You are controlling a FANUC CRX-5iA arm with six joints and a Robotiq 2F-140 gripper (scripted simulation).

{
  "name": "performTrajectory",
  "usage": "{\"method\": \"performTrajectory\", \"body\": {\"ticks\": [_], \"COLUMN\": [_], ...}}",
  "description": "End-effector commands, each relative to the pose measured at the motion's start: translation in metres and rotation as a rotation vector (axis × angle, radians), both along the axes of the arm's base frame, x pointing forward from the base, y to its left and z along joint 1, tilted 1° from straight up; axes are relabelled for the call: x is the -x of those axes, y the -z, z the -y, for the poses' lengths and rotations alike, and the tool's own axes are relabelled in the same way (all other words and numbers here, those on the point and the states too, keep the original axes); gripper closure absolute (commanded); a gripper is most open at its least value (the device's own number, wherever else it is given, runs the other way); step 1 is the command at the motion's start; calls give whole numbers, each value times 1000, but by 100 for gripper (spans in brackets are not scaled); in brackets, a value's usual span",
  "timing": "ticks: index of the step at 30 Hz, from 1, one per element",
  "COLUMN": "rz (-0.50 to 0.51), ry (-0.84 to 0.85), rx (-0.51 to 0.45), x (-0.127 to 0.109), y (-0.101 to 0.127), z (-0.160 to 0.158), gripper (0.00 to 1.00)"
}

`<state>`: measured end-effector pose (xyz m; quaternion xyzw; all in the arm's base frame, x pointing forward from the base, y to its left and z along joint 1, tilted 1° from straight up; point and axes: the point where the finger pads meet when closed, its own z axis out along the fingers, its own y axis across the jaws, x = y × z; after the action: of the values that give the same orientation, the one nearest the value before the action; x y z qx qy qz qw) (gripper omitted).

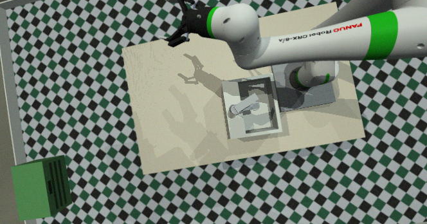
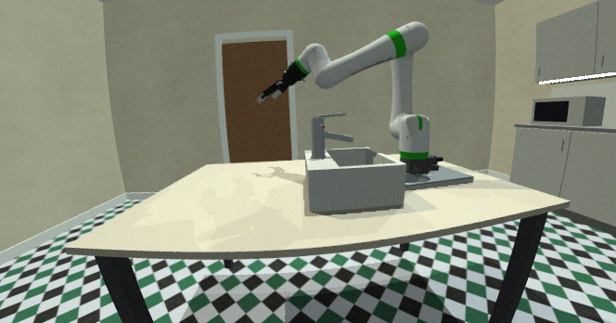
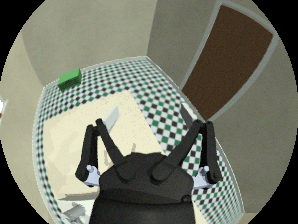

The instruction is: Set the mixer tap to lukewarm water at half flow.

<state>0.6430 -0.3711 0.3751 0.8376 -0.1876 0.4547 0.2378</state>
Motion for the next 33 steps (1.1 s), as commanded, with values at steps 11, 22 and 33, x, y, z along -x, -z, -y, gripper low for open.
{"method": "performTrajectory", "body": {"ticks": [11, 22, 33], "rz": [0, -13, -184], "ry": [0, 22, 75], "rx": [0, 5, -62], "x": [0, 5, 46], "y": [0, -10, -21], "z": [0, -3, -62], "gripper": [0, 0, 0]}}
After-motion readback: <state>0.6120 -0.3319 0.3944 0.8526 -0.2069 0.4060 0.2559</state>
